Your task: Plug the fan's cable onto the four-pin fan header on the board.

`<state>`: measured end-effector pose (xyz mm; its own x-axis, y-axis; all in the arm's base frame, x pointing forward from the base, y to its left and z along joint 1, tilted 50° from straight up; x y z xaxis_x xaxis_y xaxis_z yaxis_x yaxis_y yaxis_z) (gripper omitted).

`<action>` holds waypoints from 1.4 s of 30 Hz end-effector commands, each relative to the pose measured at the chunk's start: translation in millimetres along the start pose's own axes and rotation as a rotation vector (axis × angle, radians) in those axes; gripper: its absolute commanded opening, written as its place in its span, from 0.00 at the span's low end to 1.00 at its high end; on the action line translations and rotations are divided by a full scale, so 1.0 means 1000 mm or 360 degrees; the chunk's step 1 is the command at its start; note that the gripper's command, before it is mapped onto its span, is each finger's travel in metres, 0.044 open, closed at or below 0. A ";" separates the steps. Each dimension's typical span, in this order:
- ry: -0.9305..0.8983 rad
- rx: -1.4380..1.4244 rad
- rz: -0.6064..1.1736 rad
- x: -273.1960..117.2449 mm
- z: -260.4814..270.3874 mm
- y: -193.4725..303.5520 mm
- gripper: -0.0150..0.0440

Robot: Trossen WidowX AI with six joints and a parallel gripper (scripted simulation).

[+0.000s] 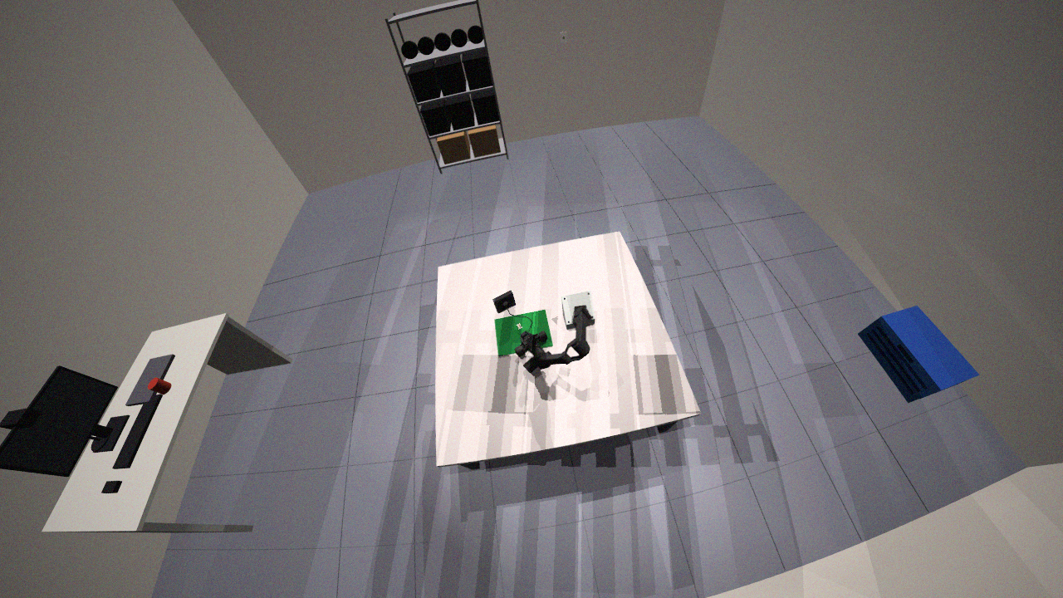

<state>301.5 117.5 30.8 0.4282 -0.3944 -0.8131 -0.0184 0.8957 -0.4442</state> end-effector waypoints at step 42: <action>-0.0002 0.0003 0.0004 -0.088 0.007 -0.035 0.60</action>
<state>274.5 122.5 108.9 0.4217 -0.3924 -0.8174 -0.0256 0.8960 -0.4433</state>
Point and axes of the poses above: the point midway between the two fingers, 35 mm back from their tips, its own x axis out along the fingers, its own z axis across the jaws, y = z × x, the point moved 2 cm from there along -x, back along the fingers, and after that the axes turned 8 degrees about x, right-handed, at the moved point
